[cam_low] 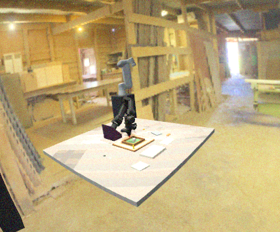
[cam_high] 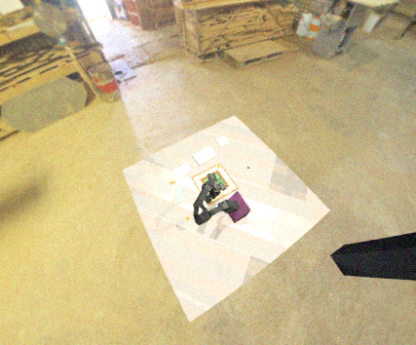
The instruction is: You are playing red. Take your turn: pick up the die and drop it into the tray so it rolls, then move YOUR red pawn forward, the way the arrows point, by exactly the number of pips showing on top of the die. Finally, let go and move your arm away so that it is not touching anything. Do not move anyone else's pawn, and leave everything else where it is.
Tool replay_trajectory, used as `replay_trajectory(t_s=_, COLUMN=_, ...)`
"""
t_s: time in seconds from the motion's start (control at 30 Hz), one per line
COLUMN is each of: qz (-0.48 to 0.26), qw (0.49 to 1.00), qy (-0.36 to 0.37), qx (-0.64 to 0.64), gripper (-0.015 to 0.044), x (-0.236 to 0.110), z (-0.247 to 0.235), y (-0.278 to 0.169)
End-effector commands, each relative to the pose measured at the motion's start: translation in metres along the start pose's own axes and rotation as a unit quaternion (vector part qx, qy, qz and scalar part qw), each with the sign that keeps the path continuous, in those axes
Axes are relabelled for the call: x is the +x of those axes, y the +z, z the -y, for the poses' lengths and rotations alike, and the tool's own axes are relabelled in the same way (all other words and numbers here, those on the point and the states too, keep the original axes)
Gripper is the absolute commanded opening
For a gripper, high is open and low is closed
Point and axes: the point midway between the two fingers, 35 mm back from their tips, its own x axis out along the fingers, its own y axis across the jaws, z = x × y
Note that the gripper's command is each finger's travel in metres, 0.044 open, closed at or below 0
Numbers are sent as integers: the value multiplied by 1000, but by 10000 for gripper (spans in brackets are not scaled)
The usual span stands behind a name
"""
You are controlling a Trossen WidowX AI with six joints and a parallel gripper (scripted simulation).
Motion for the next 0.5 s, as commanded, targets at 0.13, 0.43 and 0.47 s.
replay_trajectory(t_s=0.13, qz=0, qw=1000, qy=-13, qx=1, gripper=0, x=-30, z=7, y=6)
replay_trajectory(t_s=0.43, qz=-2, qw=1000, qy=-15, qx=2, gripper=0, x=-70, z=10, y=6)
replay_trajectory(t_s=0.47, qz=-2, qw=1000, qy=-15, qx=2, gripper=0, x=-75, z=10, y=6)
